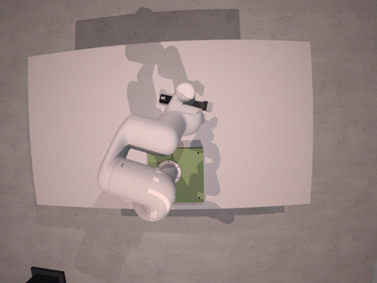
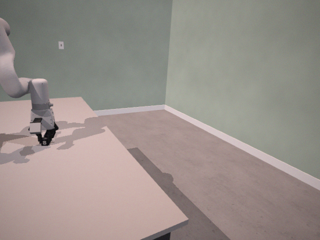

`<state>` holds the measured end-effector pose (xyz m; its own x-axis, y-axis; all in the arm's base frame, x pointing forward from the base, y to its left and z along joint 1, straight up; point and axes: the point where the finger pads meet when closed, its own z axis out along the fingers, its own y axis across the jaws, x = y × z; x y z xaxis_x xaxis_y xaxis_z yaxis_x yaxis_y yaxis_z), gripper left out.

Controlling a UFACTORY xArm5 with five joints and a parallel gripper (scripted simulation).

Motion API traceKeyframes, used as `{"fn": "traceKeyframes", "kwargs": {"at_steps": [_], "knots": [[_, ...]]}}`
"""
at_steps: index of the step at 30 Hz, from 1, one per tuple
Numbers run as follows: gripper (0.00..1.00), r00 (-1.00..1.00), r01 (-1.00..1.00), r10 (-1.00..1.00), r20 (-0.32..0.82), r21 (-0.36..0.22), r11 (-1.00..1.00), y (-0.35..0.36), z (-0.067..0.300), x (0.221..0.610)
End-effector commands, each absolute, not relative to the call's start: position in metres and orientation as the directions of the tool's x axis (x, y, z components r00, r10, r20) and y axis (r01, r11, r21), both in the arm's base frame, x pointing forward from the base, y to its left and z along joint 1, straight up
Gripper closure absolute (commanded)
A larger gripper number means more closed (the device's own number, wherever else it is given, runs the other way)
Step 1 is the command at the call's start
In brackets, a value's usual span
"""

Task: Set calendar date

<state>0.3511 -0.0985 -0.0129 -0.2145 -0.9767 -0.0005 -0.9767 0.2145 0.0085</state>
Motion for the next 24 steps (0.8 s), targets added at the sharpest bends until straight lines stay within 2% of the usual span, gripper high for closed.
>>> {"fn": "traceKeyframes", "kwargs": {"at_steps": [1,6,7,9,10,12,13,15,16,20,21,24], "knots": [[0.71,-0.214,-0.977,-0.977,0.0,0.005,0.214,-0.0989,-0.0121,0.3523],[0.71,-0.214,-0.977,-0.977,0.0,0.005,0.214,-0.0989,-0.0121,0.3523],[0.67,-0.214,-0.977,-0.977,0.0,0.005,0.214,-0.0989,-0.0121,0.3523],[0.67,-0.214,-0.977,-0.977,0.0,0.005,0.214,-0.0989,-0.0121,0.3523],[0.63,-0.214,-0.977,-0.977,0.0,0.005,0.214,-0.0989,-0.0121,0.3523],[0.63,-0.214,-0.977,-0.977,0.0,0.005,0.214,-0.0989,-0.0121,0.3523],[0.59,-0.214,-0.977,-0.977,0.0,0.005,0.214,-0.0989,-0.0121,0.3523],[0.59,-0.214,-0.977,-0.977,0.0,0.005,0.214,-0.0989,-0.0121,0.3523],[0.55,-0.214,-0.977,-0.977,0.0,0.005,0.214,-0.0989,-0.0121,0.3523],[0.55,-0.214,-0.977,-0.977,0.0,0.005,0.214,-0.0989,-0.0121,0.3523],[0.51,-0.214,-0.977,-0.977,0.0,0.005,0.214,-0.0989,-0.0121,0.3523],[0.51,-0.214,-0.977,-0.977,0.0,0.005,0.214,-0.0989,-0.0121,0.3523]]}}
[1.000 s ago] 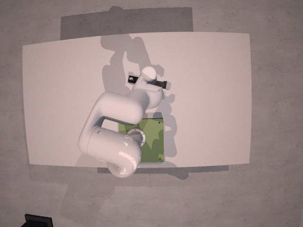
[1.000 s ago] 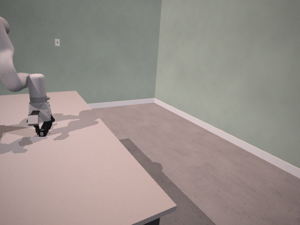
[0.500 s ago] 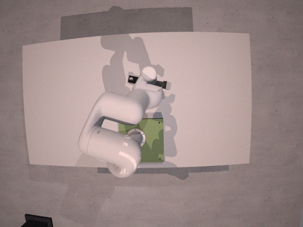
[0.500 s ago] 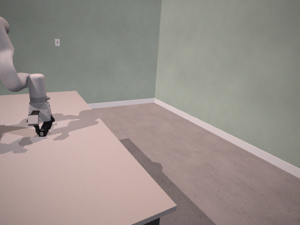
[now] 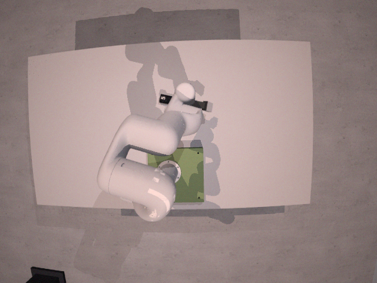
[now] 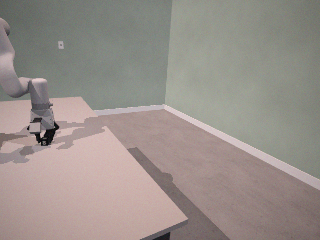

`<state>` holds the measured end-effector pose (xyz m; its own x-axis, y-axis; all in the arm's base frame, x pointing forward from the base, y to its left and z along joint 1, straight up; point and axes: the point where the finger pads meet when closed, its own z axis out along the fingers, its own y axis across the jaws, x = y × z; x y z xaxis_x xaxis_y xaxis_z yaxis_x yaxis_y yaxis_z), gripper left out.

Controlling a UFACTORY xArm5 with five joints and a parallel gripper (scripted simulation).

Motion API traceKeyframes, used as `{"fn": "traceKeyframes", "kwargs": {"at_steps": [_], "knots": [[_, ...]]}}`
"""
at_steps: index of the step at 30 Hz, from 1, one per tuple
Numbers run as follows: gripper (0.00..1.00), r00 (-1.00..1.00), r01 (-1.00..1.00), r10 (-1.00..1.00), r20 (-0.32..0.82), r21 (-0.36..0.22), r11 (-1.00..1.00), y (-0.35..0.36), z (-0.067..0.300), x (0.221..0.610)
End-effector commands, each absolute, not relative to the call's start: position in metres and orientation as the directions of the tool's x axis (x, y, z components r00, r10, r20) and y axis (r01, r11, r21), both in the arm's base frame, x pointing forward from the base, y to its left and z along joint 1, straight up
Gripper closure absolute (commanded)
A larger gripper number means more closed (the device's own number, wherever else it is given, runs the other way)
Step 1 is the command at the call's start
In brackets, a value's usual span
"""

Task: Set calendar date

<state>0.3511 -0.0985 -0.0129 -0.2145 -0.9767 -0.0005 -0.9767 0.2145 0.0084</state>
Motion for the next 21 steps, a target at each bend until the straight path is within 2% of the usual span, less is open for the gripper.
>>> {"fn": "traceKeyframes", "kwargs": {"at_steps": [1,13,21], "knots": [[0.51,-0.214,-0.977,-0.977,0.0,0.005,0.214,-0.099,-0.012,0.352],[0.51,-0.214,-0.977,-0.977,0.0,0.005,0.214,-0.099,-0.007,0.352],[0.51,-0.214,-0.977,-0.977,0.0,0.005,0.214,-0.099,0.027,0.352]]}}
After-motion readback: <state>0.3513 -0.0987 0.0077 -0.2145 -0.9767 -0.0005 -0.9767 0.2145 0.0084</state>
